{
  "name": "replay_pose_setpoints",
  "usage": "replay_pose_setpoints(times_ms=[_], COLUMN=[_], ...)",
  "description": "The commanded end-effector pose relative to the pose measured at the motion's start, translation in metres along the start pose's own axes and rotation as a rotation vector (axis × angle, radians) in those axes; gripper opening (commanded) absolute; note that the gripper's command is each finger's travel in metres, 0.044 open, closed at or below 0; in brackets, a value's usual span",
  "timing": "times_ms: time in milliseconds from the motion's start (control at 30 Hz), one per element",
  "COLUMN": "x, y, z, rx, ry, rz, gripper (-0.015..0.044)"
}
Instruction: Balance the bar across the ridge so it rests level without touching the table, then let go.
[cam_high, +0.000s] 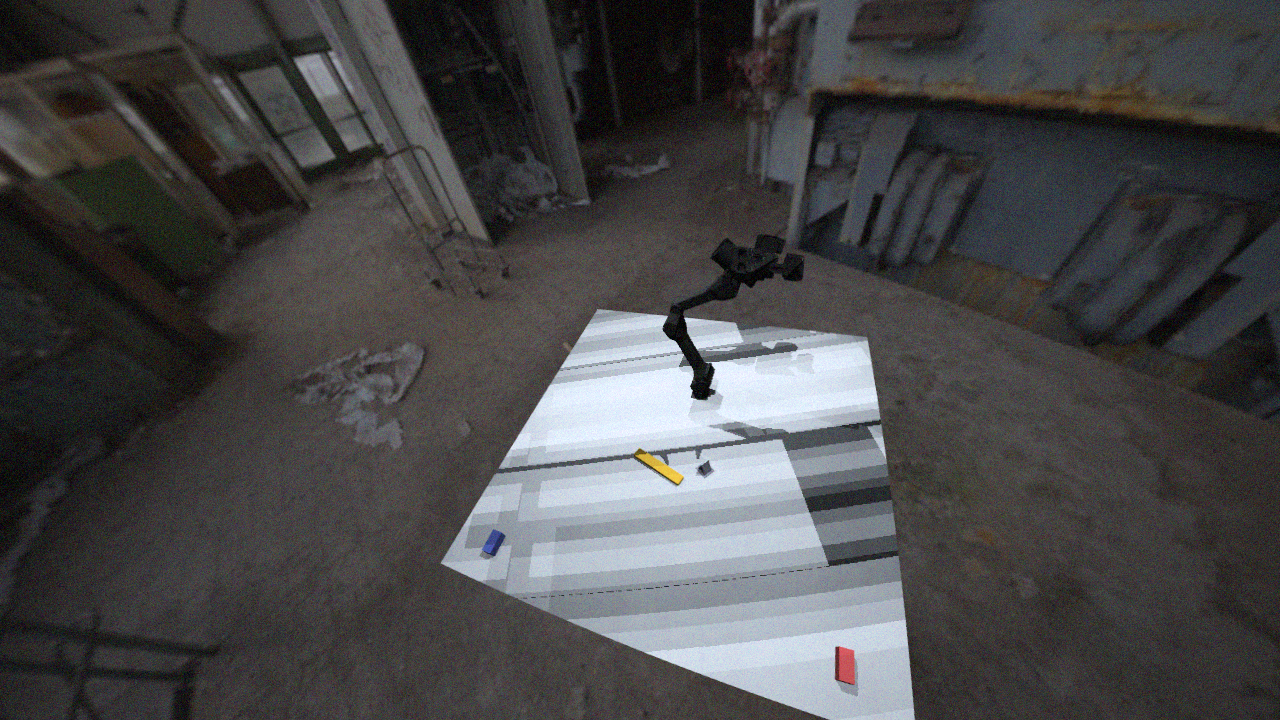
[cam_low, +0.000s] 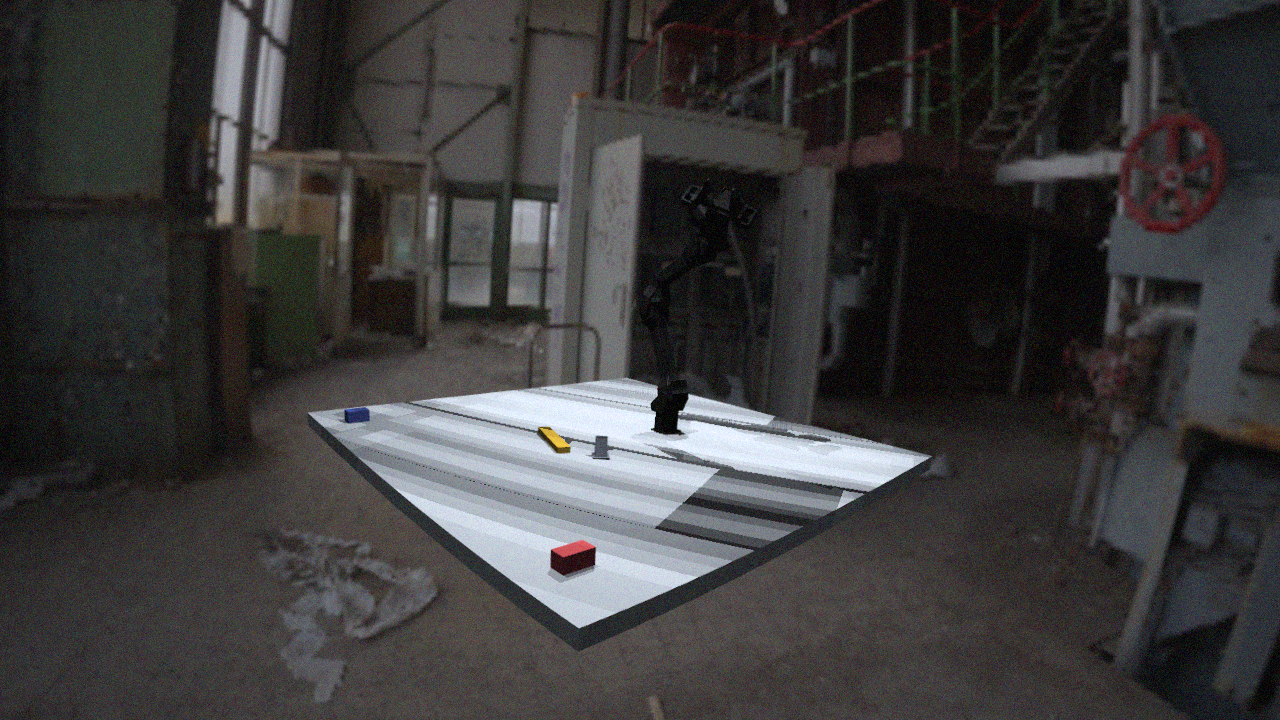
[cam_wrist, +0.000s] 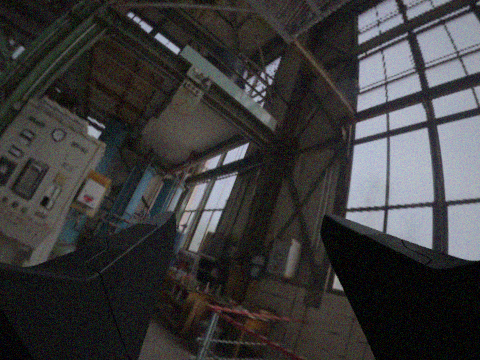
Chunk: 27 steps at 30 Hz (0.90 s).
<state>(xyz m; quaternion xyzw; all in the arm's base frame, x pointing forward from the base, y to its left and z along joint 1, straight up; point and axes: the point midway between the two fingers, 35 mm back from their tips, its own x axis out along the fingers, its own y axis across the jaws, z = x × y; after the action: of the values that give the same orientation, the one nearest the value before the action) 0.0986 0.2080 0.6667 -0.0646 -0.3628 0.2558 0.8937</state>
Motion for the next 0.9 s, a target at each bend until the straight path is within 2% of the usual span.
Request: replay_pose_setpoints(times_ms=[0, 333, 867], x=[0.002, 0.022, 0.047], y=[0.002, 0.024, 0.035], z=[-0.006, -0.042, -0.127], rx=[-0.073, -0.217, -0.507], ry=[-0.005, 0.037, 0.216], rz=[0.009, 0.057, 0.124], gripper=[0.0315, 0.0315, 0.0315])
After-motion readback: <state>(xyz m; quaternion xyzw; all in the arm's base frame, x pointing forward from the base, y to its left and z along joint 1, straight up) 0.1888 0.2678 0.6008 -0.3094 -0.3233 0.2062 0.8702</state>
